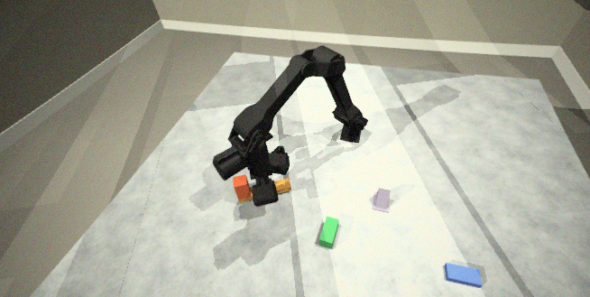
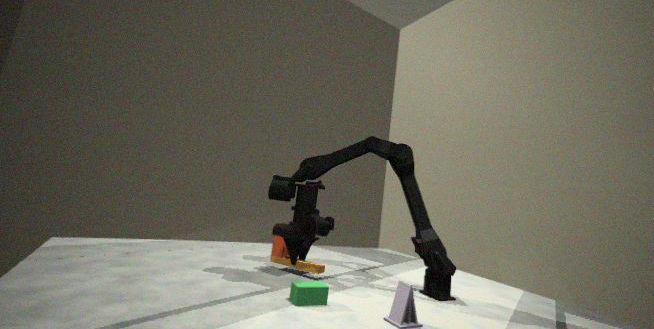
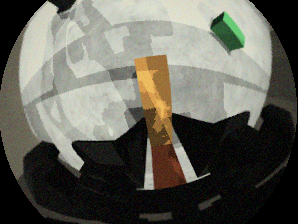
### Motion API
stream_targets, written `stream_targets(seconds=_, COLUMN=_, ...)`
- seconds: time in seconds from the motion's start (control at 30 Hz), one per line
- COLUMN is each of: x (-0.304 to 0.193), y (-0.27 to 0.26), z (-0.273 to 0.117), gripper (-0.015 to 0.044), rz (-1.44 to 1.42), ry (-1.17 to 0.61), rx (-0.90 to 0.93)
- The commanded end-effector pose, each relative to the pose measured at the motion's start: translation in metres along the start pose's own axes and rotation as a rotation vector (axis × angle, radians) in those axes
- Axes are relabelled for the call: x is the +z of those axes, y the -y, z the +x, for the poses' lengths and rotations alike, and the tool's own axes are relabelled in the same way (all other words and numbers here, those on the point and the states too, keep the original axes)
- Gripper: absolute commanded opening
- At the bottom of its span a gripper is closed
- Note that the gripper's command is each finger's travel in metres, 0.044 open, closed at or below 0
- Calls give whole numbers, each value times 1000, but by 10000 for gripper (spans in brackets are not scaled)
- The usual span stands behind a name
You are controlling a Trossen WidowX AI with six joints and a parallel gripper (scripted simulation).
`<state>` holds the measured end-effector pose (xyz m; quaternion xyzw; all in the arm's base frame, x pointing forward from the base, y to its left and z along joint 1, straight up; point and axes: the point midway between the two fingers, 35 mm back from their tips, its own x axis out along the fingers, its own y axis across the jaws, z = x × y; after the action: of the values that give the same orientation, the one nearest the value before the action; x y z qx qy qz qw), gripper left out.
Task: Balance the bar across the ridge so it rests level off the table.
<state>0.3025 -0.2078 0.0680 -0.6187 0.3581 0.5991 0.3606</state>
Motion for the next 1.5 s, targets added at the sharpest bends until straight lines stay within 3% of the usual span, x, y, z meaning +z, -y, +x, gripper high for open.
stream_targets(seconds=0.0, x=-1, y=1, z=-9, gripper=0, rz=-1, ry=-3, rx=0)
stream_targets(seconds=1.17, x=2, y=-2, z=-99, gripper=0, rz=-3, ry=-4, rx=4)
stream_targets(seconds=1.47, x=22, y=21, z=-100, gripper=0, rz=-78, ry=-3, rx=2)
